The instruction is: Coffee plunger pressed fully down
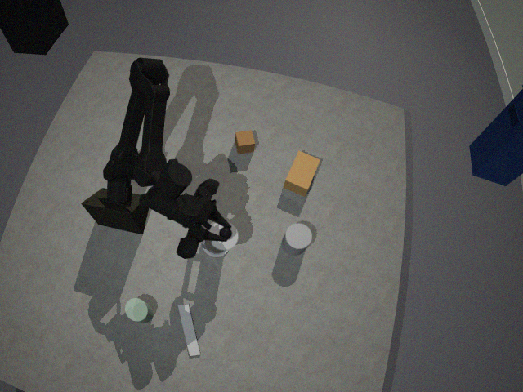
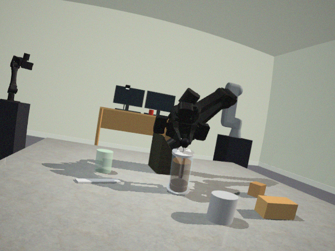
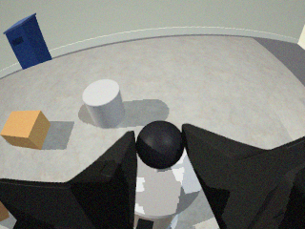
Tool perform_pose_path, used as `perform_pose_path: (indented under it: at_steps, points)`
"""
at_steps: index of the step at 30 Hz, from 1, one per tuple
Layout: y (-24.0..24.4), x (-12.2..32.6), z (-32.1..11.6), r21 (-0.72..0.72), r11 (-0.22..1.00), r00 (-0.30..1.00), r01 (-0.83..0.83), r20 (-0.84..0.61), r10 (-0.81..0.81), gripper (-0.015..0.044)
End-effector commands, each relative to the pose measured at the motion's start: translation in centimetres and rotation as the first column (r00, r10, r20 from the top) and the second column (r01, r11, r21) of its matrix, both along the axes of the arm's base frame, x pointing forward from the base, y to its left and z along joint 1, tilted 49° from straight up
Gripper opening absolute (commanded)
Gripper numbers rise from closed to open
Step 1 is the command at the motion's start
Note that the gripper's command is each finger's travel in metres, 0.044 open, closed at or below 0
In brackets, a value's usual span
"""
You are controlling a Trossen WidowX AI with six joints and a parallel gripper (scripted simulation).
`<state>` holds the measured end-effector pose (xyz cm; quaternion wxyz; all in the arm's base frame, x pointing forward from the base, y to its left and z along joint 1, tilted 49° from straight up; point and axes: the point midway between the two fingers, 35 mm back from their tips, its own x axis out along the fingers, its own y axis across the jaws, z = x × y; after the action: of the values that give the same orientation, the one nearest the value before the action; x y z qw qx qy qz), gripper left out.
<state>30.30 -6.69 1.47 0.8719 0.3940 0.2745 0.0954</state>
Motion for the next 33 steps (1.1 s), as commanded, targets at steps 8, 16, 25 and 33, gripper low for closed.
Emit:
perform_pose_path:
  at_steps: [8,16,25,33]
  points:
    - [0.0,0.0,0.0,0.000,1.000,1.000,0.000,0.000,0.000,0.0120]
    - [0.0,0.0,0.0,0.000,1.000,1.000,0.000,0.000,0.000,0.0277]
    - [0.0,0.0,0.0,0.000,1.000,1.000,0.000,0.000,0.000,0.0440]
    - [-3.0,-0.3,2.0,-0.005,0.999,0.999,0.036,-0.021,-0.036,0.0440]
